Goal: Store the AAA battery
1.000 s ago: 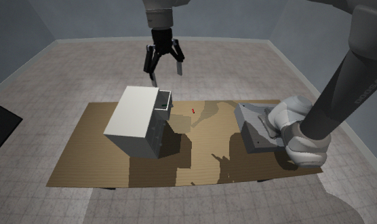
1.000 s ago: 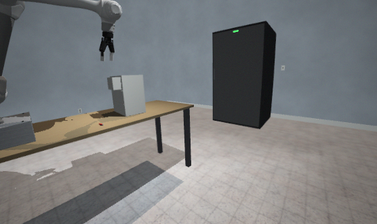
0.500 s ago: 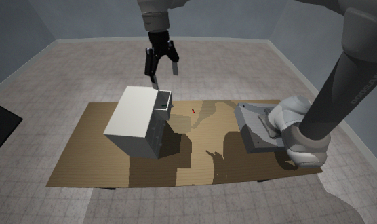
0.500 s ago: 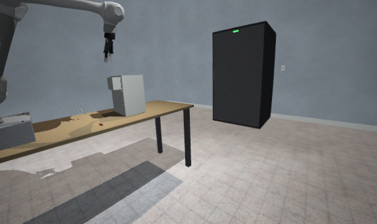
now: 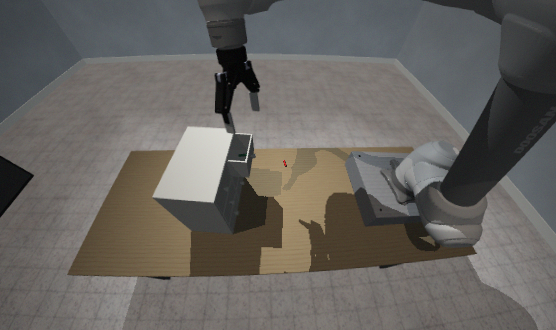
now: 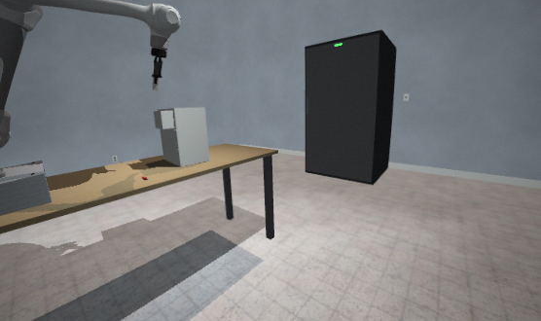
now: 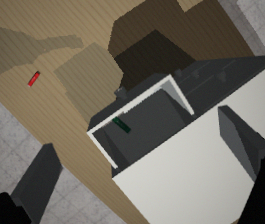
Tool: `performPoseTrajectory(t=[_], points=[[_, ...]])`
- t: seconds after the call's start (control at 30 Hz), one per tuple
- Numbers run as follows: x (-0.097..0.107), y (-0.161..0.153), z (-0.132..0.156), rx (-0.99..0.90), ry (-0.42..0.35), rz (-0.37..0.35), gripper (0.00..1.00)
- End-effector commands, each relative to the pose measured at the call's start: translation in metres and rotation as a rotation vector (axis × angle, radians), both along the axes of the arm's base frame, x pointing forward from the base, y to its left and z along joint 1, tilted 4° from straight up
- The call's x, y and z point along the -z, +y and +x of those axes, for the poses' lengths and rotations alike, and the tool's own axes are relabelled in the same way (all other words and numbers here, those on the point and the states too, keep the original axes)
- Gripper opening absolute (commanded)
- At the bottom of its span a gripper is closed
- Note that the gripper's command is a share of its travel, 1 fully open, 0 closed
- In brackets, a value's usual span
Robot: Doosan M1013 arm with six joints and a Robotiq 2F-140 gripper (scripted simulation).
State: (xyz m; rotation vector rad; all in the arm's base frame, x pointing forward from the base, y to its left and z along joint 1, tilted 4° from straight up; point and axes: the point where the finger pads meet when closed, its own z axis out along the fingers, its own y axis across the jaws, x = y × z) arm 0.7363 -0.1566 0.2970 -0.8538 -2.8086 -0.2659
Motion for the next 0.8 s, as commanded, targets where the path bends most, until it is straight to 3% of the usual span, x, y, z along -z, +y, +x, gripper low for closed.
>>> performPoseTrajectory(t=[0.0, 0.77], points=[[0.0006, -0.0002, 0.0006, -0.020, -0.002, 0.003, 1.00], [0.0014, -0.0003, 0.0013, -0.041, -0.005, 0.005, 1.00]])
